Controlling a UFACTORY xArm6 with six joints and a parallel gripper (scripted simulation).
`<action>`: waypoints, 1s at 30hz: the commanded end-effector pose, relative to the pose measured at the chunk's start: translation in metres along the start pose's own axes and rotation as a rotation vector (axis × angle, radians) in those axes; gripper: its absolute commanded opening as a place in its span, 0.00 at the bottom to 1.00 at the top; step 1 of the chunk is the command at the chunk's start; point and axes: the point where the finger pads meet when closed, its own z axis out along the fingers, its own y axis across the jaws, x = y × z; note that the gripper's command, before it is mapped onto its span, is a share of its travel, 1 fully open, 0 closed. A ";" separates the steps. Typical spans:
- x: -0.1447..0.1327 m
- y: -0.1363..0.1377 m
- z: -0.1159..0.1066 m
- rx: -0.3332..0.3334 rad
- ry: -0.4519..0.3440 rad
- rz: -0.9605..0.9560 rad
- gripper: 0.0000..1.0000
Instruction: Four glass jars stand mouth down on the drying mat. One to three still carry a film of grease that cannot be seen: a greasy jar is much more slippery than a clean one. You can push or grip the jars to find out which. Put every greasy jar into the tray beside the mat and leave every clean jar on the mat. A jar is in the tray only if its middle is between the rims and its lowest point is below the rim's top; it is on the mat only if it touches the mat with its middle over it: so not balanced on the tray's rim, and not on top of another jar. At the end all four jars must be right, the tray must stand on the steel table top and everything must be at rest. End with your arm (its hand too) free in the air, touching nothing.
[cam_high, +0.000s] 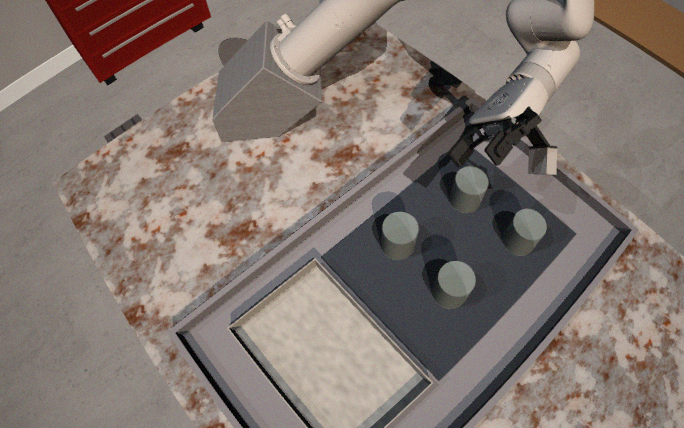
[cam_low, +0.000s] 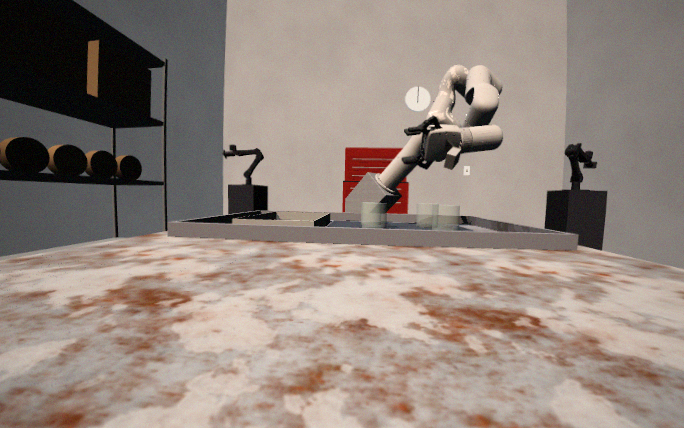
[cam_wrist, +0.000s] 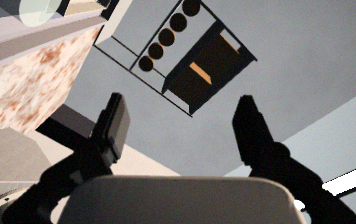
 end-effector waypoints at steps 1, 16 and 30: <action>0.002 0.003 0.001 0.084 0.027 0.041 1.00; 0.007 0.009 0.003 0.298 0.092 0.159 1.00; 0.009 0.012 0.005 0.394 0.122 0.214 1.00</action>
